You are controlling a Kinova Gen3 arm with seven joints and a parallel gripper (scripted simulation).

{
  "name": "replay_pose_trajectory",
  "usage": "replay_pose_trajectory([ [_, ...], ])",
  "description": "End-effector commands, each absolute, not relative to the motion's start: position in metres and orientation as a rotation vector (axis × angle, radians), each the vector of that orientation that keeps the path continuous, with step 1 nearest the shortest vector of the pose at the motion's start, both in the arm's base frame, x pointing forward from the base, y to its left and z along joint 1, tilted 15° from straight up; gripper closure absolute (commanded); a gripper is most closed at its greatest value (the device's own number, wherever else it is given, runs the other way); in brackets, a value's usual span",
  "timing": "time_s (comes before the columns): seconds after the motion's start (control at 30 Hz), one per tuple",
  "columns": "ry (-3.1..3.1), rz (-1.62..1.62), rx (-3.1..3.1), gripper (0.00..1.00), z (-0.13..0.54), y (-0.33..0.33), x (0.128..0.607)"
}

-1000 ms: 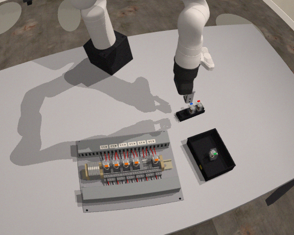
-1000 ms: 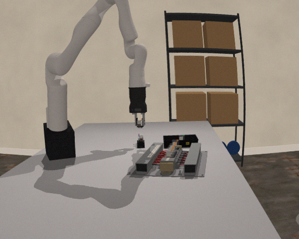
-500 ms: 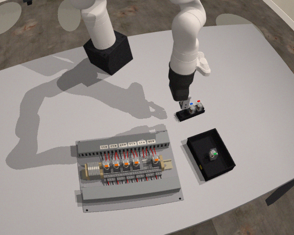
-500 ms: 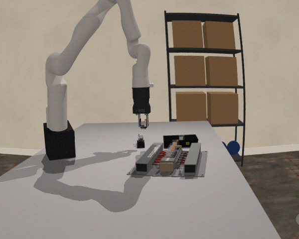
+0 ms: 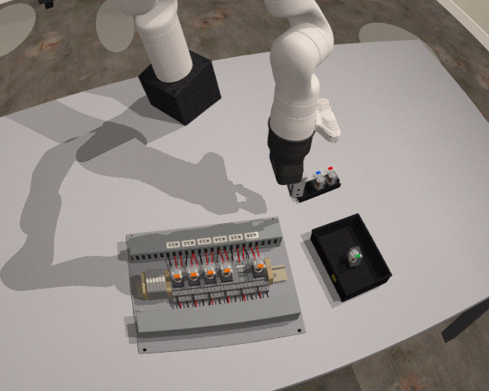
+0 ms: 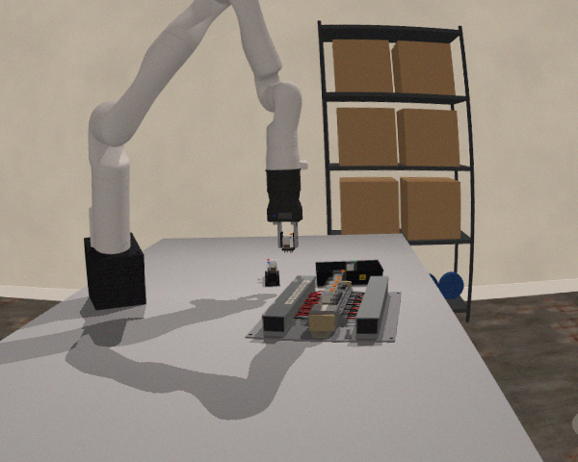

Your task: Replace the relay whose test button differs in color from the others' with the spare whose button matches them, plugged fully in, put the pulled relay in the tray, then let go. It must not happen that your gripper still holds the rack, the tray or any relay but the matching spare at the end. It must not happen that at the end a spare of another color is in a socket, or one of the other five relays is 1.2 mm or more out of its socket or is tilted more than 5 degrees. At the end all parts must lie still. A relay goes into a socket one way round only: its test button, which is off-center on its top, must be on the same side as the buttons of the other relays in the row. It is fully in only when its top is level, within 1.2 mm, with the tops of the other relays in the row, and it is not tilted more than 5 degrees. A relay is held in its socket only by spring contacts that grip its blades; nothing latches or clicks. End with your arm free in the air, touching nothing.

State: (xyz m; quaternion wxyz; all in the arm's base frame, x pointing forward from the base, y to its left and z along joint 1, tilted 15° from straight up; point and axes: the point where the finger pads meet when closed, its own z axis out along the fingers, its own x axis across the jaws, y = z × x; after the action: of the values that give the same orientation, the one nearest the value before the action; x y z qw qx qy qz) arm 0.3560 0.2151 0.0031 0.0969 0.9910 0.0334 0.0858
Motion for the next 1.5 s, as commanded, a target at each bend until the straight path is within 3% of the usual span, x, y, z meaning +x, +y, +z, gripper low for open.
replay_pose_trajectory([
  [0.0, 0.064, 0.257, 2.940, 1.00, 0.007, 0.205, 0.369],
  [1.47, 0.074, 0.258, 2.940, 1.00, 0.038, 0.127, 0.463],
])
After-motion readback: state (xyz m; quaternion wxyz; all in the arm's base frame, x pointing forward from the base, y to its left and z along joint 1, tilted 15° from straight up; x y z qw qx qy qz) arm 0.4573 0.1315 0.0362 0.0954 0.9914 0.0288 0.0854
